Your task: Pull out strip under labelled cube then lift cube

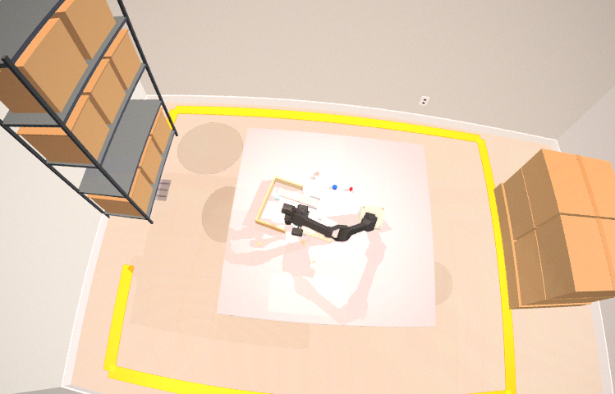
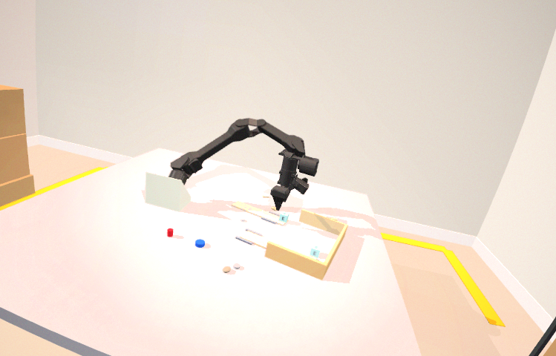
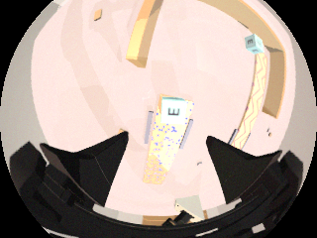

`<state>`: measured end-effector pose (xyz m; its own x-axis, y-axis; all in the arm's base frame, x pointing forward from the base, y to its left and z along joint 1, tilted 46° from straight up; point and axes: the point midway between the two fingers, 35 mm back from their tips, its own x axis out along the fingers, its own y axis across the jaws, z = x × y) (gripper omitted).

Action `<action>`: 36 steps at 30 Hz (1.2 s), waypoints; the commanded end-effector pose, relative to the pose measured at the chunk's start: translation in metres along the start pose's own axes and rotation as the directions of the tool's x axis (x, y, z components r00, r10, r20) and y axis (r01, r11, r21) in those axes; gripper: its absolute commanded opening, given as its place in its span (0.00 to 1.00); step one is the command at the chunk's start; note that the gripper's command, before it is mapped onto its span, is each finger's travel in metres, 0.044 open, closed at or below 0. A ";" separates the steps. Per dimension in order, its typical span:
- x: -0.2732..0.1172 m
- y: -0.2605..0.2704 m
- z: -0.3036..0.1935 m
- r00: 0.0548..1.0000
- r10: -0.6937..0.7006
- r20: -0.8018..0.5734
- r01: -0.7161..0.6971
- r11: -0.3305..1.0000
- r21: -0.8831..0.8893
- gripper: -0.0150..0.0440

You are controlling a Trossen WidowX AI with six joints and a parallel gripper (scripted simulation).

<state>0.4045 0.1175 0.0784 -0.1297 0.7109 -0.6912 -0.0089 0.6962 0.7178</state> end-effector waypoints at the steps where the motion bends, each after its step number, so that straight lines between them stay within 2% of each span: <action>1: -0.004 -0.003 0.015 1.000 -0.007 0.004 0.007 1.000 -0.008 1.00; 5: -0.006 -0.005 0.021 1.000 -0.007 0.005 0.007 1.000 -0.009 1.00; 12: 0.003 -0.005 0.022 1.000 -0.007 0.005 0.007 1.000 -0.009 0.69; 13: 0.005 -0.005 0.022 1.000 -0.007 0.005 0.007 1.000 -0.009 0.68; 36: 0.042 -0.005 0.022 1.000 -0.006 0.005 0.006 1.000 -0.009 0.68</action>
<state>0.4225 0.1421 0.0485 -0.1237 0.7052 -0.6982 -0.0282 0.7008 0.7128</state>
